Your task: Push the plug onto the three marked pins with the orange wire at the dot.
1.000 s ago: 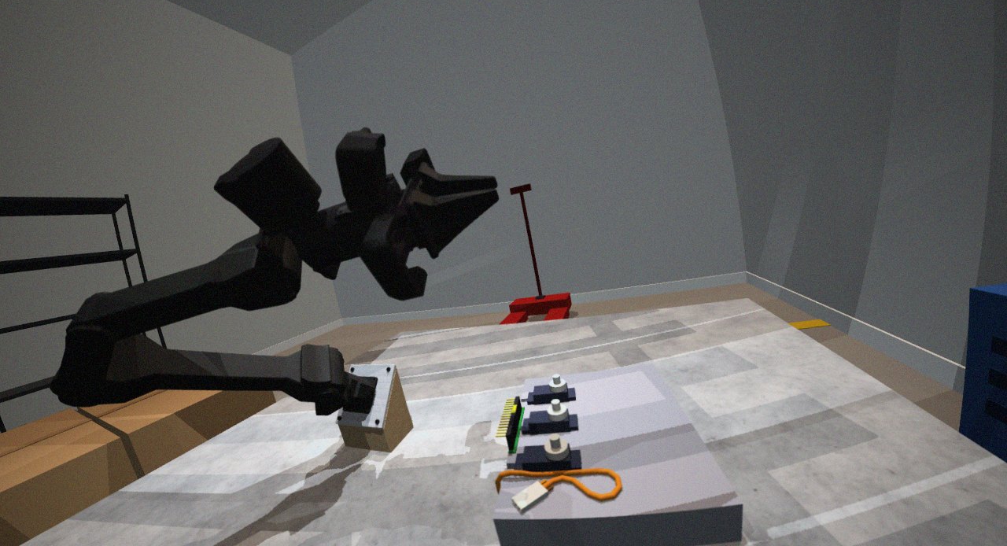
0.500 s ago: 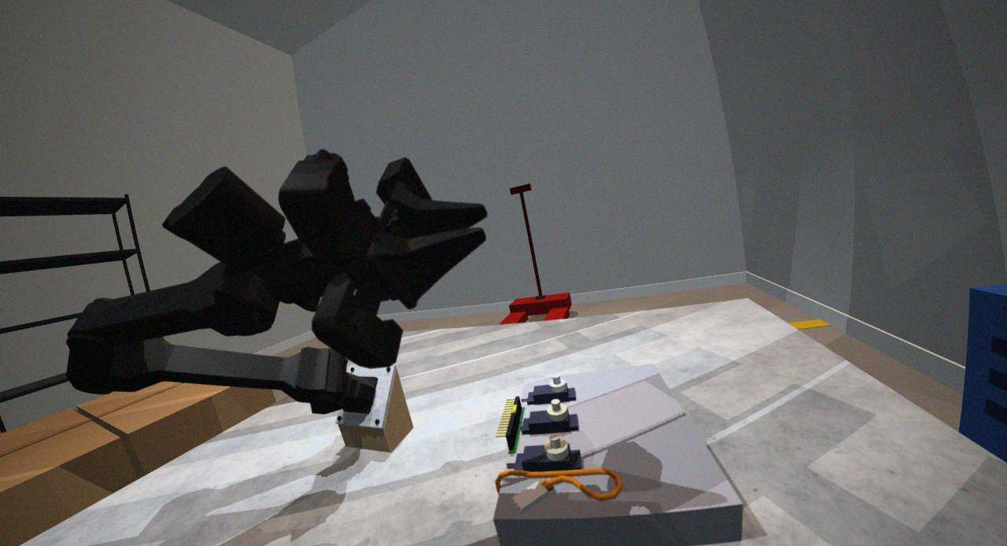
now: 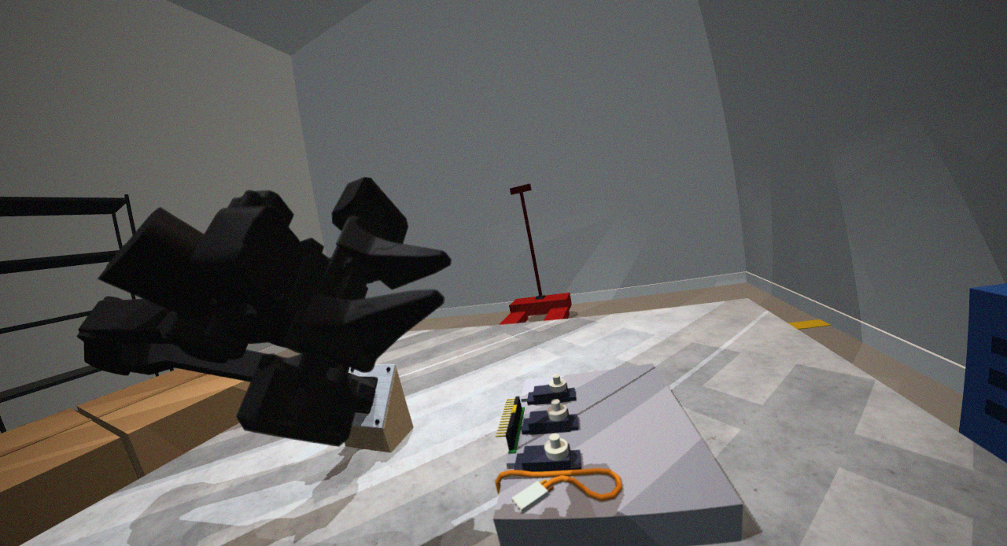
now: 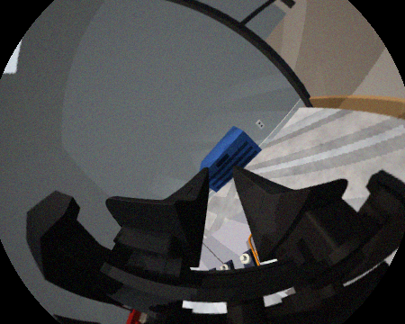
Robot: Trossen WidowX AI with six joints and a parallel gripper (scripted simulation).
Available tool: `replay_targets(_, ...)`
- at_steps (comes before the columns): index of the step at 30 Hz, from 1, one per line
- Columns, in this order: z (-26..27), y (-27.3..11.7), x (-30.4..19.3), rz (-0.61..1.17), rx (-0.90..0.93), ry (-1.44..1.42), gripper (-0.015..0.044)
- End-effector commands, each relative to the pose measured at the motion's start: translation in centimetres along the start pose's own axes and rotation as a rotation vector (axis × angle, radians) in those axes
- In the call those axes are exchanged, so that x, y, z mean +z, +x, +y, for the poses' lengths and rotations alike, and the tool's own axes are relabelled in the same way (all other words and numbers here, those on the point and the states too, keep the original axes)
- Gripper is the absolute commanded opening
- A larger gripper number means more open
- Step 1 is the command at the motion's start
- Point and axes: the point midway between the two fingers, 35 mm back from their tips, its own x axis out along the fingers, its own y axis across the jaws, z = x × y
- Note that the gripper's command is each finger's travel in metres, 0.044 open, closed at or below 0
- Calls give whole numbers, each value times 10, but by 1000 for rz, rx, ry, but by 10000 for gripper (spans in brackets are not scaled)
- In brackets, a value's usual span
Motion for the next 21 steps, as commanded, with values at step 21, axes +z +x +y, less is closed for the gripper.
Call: replay_targets(21, -30, 32, -66, 428, -147, -171, 115)
